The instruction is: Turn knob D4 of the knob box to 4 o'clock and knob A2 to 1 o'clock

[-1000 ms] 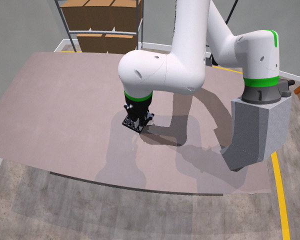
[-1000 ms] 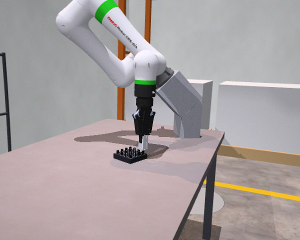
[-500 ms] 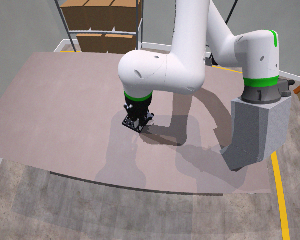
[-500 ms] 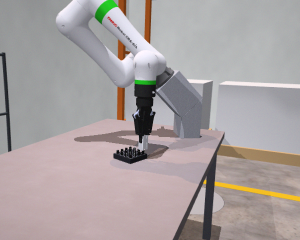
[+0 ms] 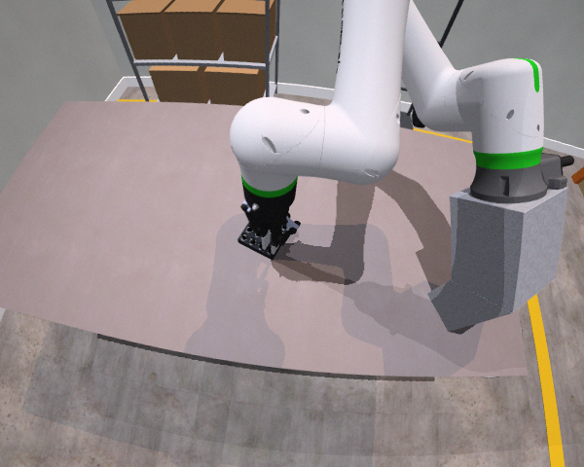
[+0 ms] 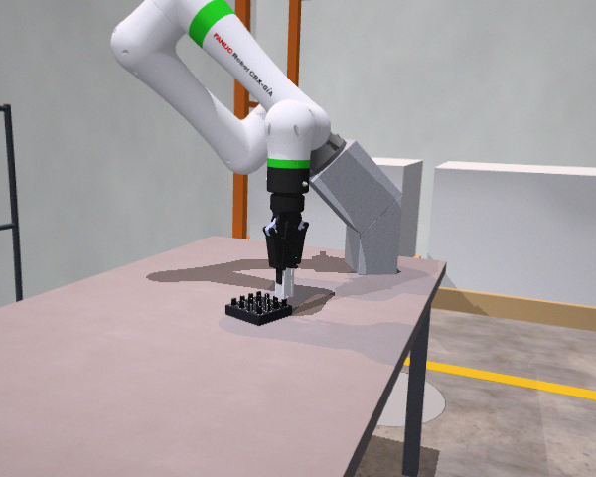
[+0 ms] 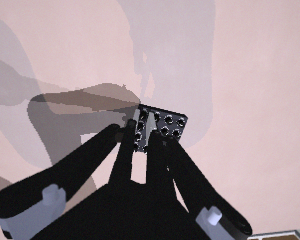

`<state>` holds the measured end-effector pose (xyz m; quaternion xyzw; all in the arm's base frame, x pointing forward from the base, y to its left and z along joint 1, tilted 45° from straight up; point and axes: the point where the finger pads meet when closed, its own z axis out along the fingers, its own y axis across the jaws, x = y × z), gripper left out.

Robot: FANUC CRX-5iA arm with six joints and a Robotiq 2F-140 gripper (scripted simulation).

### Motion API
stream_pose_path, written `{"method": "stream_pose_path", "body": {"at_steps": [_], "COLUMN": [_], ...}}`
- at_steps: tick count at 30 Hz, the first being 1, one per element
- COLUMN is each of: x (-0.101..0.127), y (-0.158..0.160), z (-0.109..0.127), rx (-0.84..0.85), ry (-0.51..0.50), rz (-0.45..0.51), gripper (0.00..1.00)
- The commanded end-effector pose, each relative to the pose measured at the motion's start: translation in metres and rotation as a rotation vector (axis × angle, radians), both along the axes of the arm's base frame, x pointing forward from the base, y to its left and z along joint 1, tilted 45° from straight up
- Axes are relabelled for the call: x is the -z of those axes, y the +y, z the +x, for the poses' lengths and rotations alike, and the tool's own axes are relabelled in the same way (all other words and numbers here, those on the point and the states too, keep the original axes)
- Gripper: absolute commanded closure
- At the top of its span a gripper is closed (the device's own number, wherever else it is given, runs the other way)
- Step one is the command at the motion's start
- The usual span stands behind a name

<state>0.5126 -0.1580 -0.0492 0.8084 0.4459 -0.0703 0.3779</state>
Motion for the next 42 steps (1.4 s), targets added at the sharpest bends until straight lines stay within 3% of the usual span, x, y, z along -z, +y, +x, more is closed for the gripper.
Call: {"method": "stream_pose_path", "body": {"at_steps": [1, 42], "x": [0.0, 0.0098], "y": [0.0002, -0.0092], "z": [0.0001, 0.0032], "rx": [0.0, 0.0], "ry": [0.0, 0.0], "rz": [0.0, 0.0], "gripper": [0.88, 0.88]}}
